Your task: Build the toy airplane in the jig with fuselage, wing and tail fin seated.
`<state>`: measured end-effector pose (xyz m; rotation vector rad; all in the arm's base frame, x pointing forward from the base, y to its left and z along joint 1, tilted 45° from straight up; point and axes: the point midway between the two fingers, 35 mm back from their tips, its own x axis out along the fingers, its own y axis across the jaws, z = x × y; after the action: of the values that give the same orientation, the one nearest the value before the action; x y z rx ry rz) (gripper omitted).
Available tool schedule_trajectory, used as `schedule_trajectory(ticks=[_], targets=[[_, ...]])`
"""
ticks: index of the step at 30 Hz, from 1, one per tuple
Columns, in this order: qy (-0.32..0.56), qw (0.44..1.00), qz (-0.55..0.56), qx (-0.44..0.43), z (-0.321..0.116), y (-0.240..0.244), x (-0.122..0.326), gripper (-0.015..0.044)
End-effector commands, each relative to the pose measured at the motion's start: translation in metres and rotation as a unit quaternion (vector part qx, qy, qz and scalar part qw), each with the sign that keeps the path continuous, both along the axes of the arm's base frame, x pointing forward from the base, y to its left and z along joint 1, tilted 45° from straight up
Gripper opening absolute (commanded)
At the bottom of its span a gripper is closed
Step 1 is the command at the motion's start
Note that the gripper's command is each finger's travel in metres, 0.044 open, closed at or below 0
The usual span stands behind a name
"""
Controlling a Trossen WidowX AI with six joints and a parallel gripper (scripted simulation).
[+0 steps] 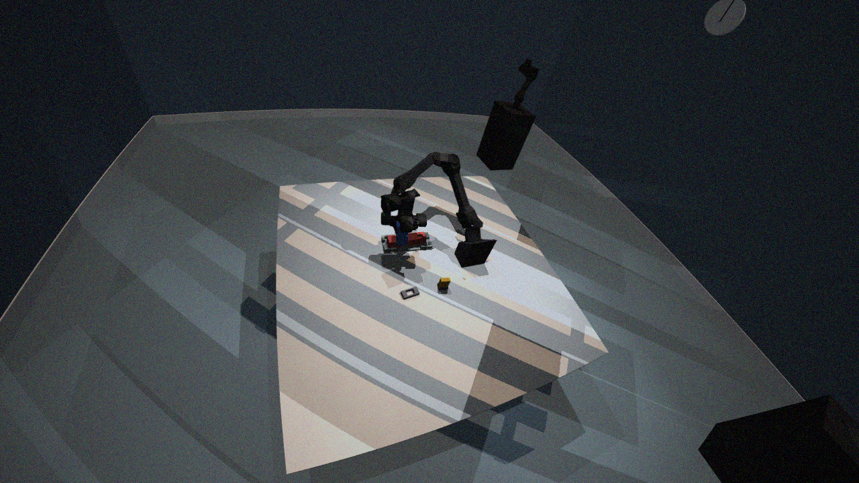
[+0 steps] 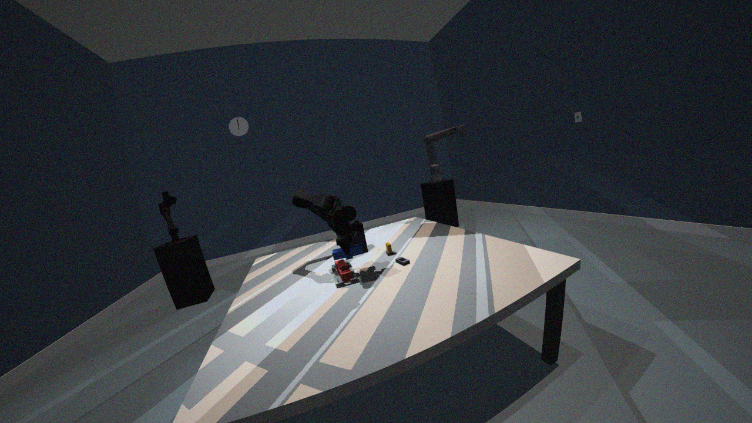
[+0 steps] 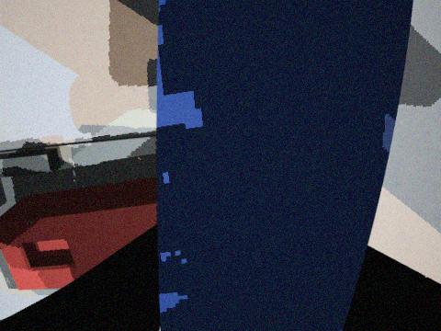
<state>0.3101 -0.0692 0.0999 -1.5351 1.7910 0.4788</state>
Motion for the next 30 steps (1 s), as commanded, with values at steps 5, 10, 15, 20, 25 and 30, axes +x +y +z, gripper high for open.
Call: schedule_trajectory(ticks=[5,10,15,20,25,30], targets=[[0.047,0.998,0.047,-0.005,0.012,-0.019,-0.015,0.0000],[0.073,0.995,0.071,-0.007,0.017,-0.028,-0.023,0.0000],[0.074,0.995,0.071,-0.007,0.017,-0.028,-0.023,0.0105],[0.074,0.995,0.071,-0.007,0.017,-0.028,-0.023,0.0197],[0.074,0.995,0.071,-0.007,0.017,-0.028,-0.023,0.0197],[0.074,0.995,0.071,-0.007,0.017,-0.028,-0.023,0.0197]])
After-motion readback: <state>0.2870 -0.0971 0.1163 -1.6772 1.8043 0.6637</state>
